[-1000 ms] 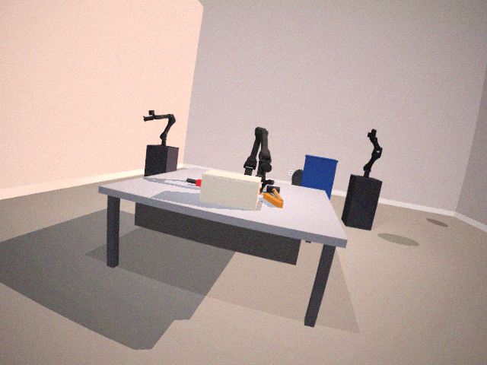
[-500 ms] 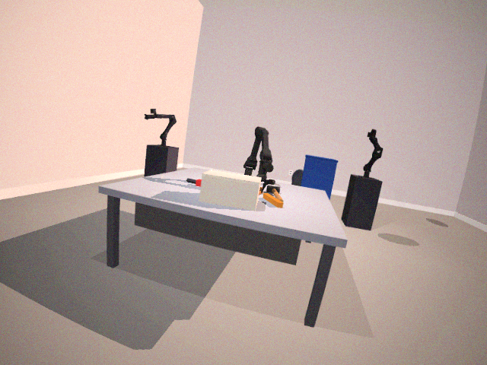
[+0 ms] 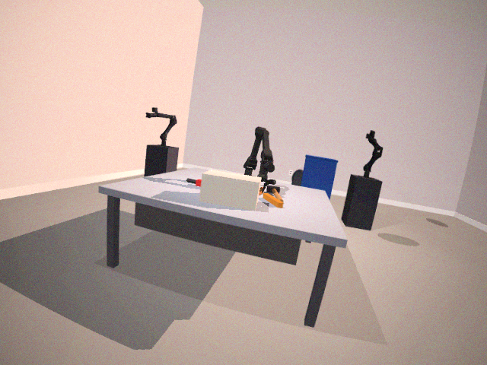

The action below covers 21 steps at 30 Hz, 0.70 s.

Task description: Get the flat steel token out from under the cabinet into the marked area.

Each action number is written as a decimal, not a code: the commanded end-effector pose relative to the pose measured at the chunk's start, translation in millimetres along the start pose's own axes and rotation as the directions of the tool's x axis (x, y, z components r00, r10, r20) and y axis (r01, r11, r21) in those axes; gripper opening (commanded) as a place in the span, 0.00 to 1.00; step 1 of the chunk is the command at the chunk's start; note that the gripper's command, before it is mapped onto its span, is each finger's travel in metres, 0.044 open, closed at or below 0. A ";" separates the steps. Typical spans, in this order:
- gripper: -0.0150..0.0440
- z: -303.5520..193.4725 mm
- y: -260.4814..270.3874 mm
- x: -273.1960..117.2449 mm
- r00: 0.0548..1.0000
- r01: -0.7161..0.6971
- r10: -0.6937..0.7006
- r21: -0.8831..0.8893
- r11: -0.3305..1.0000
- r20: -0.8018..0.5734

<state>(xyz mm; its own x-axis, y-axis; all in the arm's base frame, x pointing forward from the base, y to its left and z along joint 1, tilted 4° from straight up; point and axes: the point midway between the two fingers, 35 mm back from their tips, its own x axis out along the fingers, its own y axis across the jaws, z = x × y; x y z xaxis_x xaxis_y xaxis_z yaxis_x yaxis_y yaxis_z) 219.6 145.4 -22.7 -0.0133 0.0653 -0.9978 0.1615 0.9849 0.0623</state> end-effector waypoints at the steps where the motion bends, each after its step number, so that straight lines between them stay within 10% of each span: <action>1: 0.25 -2.5 4.8 -1.0 1.000 -0.002 0.002 -0.001 1.000 -0.002; 11: 0.25 -6.8 12.9 -2.8 1.000 -0.002 0.002 0.003 1.000 -0.004; 21: 0.59 -6.6 10.2 -2.0 1.000 -0.001 0.001 0.004 1.000 -0.006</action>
<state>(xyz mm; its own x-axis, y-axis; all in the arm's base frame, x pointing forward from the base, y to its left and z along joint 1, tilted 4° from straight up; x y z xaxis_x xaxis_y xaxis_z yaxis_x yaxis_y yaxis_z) 214.8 156.4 -19.9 -0.0189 0.0669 -0.9976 0.1658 0.9842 0.0629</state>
